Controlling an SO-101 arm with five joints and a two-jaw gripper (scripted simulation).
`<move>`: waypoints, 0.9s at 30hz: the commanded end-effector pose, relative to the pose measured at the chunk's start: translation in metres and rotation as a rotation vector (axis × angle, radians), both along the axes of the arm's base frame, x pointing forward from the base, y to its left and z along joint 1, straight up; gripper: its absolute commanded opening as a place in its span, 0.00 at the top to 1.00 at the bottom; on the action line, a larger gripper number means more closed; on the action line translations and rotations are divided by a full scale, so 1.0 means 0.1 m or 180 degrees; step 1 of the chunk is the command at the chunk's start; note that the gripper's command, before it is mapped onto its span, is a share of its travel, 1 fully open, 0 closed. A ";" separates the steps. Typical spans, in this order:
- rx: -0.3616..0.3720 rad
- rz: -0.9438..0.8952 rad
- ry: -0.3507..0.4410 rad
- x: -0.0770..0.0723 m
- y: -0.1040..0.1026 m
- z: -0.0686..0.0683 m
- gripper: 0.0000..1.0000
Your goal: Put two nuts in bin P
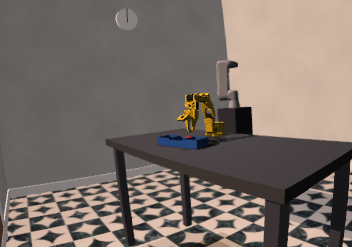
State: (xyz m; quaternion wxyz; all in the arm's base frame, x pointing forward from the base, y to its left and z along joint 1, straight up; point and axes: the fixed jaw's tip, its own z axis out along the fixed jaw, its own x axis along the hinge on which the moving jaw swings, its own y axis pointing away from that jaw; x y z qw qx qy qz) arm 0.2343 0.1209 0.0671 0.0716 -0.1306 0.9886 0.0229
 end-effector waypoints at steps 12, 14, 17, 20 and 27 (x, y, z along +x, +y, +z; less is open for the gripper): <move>0.0116 0.0556 -0.0350 0.13 0.32 0.12 1.00; 0.0128 0.0683 -0.0404 0.15 0.39 0.12 1.00; 0.0144 0.0854 -0.0477 0.16 0.48 0.11 1.00; 0.0156 0.0980 -0.0532 0.16 0.54 0.11 1.00; 0.0164 0.1066 -0.0569 0.16 0.59 0.10 1.00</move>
